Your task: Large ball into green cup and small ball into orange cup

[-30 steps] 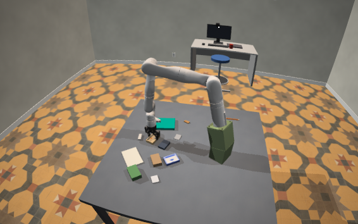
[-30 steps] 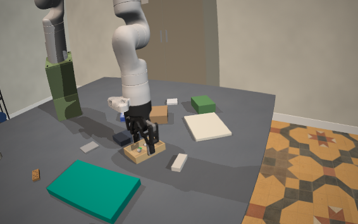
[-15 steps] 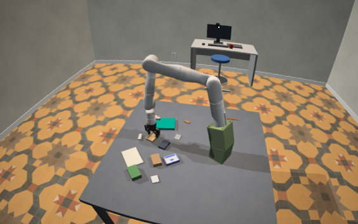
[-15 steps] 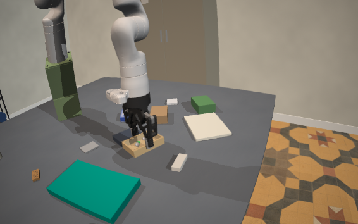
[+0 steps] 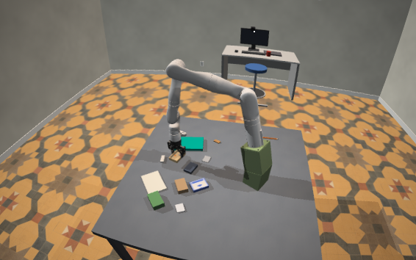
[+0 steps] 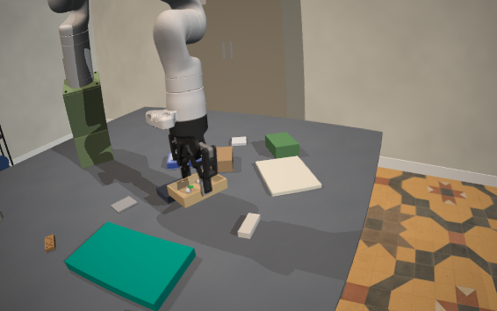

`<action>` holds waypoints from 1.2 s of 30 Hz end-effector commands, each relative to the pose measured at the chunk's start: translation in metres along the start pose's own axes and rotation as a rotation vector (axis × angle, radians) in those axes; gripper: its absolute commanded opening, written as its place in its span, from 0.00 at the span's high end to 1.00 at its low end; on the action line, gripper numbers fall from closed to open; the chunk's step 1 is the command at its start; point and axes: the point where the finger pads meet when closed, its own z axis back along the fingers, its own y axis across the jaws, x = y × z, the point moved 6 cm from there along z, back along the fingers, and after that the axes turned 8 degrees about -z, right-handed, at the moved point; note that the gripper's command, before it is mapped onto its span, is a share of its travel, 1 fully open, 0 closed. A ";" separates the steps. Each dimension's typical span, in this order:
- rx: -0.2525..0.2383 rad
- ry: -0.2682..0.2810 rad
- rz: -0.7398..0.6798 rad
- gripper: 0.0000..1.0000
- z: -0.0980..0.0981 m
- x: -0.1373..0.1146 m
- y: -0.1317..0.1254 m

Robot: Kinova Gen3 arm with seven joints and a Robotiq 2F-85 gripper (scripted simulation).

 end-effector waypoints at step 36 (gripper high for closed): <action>0.002 0.002 -0.005 0.28 0.016 0.000 0.000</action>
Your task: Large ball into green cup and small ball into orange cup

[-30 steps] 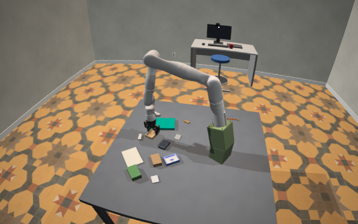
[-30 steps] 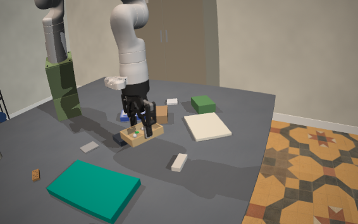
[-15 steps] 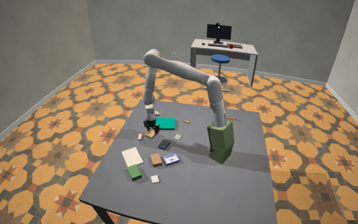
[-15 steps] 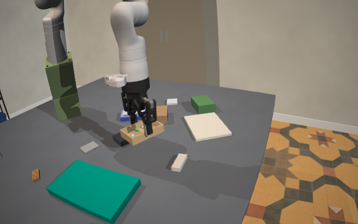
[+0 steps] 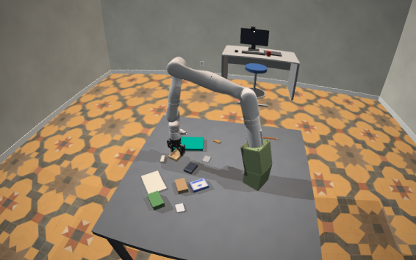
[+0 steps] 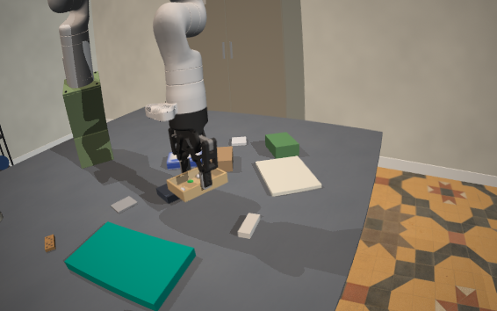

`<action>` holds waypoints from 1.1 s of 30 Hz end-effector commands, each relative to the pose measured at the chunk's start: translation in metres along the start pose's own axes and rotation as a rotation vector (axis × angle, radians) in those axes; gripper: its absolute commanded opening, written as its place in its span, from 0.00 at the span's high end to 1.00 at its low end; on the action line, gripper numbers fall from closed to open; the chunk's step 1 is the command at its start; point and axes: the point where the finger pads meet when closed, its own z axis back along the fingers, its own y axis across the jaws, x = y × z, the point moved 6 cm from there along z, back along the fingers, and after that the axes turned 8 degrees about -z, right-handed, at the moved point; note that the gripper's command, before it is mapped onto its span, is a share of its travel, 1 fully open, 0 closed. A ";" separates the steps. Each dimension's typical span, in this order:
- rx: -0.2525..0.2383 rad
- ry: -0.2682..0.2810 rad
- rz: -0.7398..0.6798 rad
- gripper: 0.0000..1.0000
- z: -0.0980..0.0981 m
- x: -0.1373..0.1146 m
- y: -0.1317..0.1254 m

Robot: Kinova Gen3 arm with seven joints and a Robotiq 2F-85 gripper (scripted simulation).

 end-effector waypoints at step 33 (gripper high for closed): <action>-0.007 0.004 -0.006 0.28 0.002 0.001 -0.001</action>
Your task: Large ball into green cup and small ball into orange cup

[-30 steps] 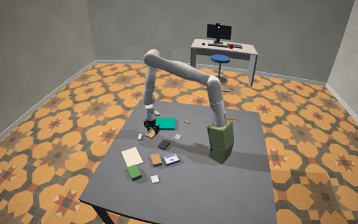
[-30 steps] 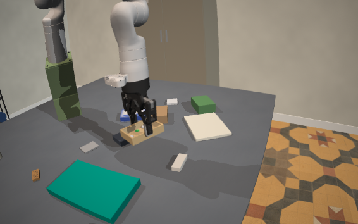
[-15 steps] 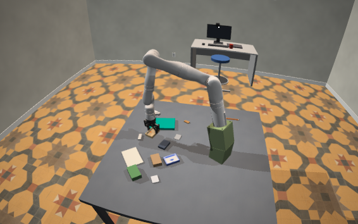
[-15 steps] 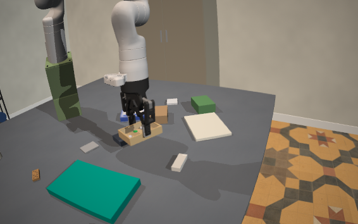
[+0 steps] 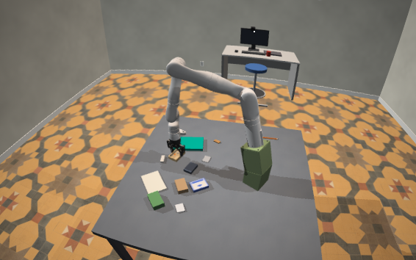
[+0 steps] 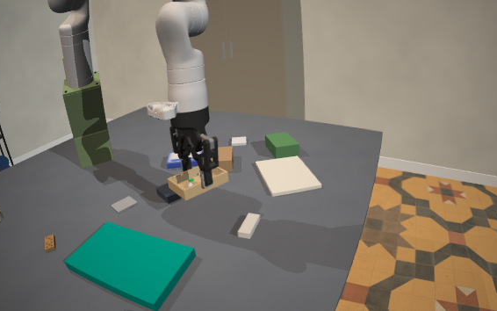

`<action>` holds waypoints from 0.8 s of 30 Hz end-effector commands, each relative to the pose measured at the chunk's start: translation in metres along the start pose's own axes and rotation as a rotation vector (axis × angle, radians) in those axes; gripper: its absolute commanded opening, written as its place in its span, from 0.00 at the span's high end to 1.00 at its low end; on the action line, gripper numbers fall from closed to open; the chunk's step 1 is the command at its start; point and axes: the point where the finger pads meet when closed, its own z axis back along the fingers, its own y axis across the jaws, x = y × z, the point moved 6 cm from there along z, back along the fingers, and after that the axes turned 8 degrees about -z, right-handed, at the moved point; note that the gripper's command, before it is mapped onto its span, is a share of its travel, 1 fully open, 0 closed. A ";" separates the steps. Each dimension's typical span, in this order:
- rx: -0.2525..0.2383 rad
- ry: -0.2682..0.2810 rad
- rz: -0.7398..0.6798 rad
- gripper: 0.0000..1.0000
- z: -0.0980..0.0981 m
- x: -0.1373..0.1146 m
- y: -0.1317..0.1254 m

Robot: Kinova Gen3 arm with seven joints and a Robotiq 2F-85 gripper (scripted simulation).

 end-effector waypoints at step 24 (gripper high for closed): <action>-0.223 -0.034 0.006 0.28 -0.001 -0.004 0.017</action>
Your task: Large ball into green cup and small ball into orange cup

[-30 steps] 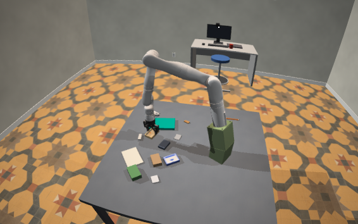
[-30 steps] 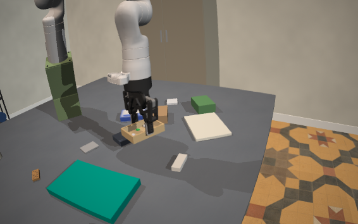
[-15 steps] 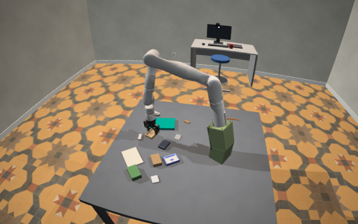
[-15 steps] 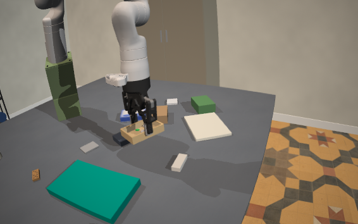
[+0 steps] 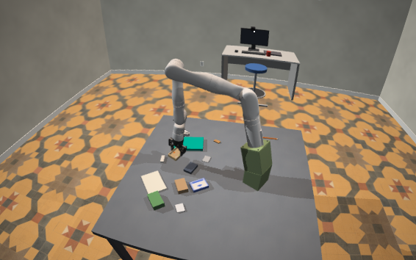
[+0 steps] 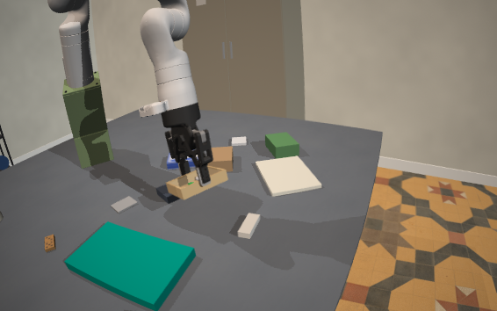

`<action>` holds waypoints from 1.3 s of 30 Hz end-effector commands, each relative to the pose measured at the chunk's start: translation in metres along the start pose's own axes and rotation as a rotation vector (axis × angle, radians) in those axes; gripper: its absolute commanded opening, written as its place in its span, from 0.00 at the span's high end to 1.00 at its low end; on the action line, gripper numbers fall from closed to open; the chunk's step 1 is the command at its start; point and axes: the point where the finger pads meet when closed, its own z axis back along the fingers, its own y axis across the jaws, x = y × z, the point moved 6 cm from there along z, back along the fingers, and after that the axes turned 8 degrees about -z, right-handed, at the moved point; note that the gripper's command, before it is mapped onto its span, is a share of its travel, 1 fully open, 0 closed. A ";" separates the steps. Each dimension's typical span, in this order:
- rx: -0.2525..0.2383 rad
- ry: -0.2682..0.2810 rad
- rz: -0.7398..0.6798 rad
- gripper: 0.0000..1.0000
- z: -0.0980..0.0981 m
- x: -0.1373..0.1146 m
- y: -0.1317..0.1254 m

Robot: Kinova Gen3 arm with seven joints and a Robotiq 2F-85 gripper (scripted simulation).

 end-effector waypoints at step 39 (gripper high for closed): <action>0.101 0.092 0.011 0.28 -0.001 0.014 0.000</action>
